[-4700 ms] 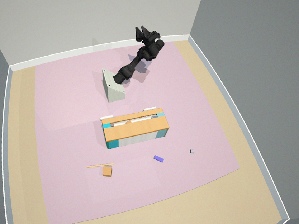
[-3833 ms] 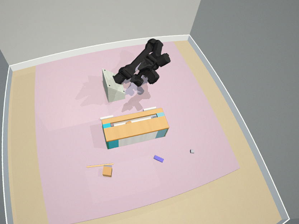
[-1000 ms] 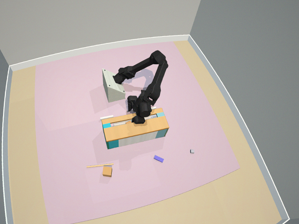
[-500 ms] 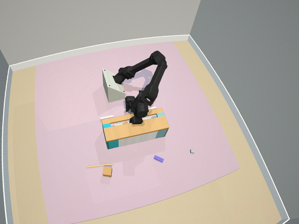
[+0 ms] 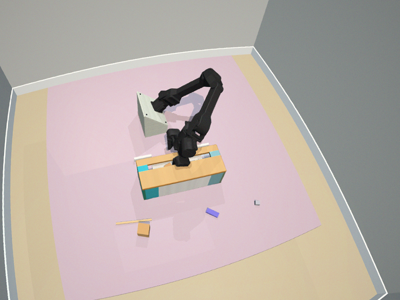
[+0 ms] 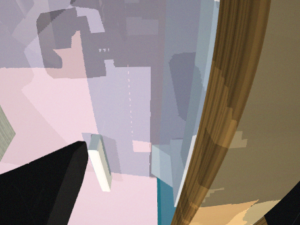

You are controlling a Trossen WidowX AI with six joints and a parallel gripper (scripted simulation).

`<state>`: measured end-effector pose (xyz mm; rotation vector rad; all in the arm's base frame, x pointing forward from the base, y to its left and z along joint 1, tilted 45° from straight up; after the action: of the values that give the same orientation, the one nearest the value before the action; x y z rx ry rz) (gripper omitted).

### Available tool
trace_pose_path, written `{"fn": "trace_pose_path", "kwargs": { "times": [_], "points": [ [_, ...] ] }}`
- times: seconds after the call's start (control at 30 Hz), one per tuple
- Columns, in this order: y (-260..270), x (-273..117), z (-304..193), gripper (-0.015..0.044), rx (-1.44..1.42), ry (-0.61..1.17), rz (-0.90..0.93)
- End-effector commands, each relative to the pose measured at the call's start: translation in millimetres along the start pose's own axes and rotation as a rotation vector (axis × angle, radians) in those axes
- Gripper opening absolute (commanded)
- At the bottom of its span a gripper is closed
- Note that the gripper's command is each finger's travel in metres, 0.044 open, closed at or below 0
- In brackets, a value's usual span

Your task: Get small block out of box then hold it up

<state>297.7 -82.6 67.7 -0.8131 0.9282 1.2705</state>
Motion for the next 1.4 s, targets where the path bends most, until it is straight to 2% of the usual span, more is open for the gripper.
{"fn": "trace_pose_path", "kwargs": {
  "times": [0.0, 0.63, 1.37],
  "points": [
    [0, 1, -4, 0.04, -0.001, 0.002, -0.001],
    [1, 8, -22, 0.04, -0.001, 0.003, -0.001],
    [1, 7, -21, 0.04, -0.001, 0.003, -0.001]
  ]
}}
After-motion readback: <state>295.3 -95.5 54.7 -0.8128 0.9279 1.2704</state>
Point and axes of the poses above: the point midway between the two fingers, 35 mm back from their tips, its own x axis out along the fingers, its own y axis across the jaws, z = x × y, the point moved 5 cm from there along -x, back along the fingers, and after that the axes turned 3 degrees about -x, right-handed, at the moved point
